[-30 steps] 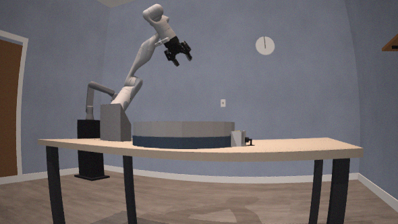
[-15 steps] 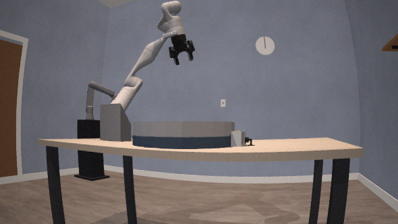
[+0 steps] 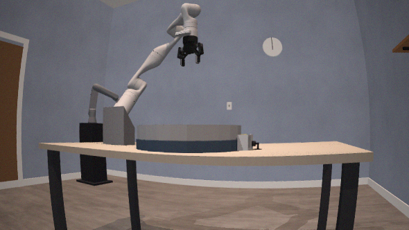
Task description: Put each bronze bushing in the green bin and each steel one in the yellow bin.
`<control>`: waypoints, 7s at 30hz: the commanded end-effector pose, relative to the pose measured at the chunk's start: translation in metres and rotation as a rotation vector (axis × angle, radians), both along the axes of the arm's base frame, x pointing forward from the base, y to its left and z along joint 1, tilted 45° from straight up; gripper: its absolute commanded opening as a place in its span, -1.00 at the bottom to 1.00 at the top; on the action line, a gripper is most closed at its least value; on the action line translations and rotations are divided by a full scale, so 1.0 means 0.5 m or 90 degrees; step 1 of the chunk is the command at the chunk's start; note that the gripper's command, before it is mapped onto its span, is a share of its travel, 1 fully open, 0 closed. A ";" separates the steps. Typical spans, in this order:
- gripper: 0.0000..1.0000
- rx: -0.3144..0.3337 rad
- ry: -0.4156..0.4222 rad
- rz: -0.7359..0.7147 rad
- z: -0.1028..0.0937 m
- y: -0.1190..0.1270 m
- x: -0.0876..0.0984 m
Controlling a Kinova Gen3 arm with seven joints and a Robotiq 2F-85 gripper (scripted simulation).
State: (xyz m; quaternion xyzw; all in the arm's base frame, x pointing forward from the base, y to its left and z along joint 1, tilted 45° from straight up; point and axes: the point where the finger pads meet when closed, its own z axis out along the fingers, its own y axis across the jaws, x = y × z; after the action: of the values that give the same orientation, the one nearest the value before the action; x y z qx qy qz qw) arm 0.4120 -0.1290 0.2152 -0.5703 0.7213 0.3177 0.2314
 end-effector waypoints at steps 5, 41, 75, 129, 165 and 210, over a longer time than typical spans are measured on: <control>1.00 -0.001 -0.001 0.001 0.002 0.001 0.001; 1.00 -0.001 -0.001 0.001 0.002 0.001 0.001; -0.69 0.002 -0.097 0.094 -0.041 0.006 -0.001; -0.69 0.033 -0.860 0.836 -0.379 0.049 -0.016; -0.69 0.054 -1.369 1.330 -0.605 0.078 -0.027; -0.72 0.054 -1.428 1.389 -0.631 0.083 -0.026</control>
State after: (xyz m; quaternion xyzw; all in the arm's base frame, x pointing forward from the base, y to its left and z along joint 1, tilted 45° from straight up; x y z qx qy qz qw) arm 0.3986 -0.0864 -0.1010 -0.7269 -0.5679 -0.2261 0.3130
